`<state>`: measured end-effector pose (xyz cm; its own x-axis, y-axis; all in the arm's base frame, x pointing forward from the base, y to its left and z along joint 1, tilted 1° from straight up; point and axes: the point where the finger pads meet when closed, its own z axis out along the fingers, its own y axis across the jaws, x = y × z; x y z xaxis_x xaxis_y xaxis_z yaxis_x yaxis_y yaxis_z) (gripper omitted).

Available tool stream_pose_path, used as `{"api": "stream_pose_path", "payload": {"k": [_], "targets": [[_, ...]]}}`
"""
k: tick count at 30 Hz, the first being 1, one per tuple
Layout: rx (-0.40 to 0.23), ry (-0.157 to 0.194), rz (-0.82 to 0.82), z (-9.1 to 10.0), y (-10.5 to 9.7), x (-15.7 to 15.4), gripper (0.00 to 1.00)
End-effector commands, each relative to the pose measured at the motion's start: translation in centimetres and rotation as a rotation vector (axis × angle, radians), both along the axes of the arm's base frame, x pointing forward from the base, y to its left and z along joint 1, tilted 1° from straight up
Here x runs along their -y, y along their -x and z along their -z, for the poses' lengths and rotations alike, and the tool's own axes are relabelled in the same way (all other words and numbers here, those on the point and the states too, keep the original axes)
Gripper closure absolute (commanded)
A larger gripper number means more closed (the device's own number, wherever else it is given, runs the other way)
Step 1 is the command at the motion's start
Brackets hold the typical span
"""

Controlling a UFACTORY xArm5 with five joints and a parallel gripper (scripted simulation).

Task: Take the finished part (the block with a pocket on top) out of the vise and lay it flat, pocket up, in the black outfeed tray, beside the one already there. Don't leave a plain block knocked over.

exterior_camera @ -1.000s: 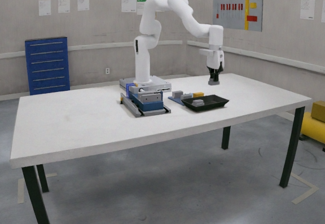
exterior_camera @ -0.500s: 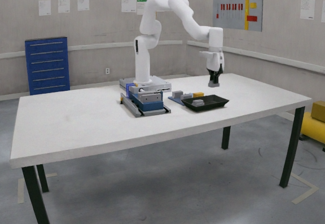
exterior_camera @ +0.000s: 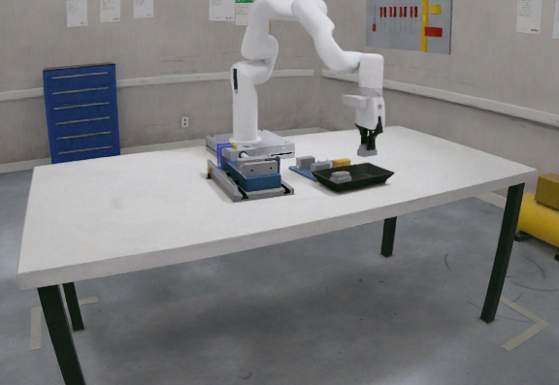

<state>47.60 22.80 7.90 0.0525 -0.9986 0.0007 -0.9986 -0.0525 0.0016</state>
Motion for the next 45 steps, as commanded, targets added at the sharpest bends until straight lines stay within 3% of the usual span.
{"api": "stream_pose_path", "payload": {"k": [1, 22, 45], "targets": [[0.005, -0.002, 0.0, 0.7, -0.2, -0.1, 1.0], [0.005, -0.002, 0.0, 4.3, -0.2, 0.0, 1.0], [0.005, -0.002, 0.0, 6.1, -0.2, 0.0, 1.0]]}}
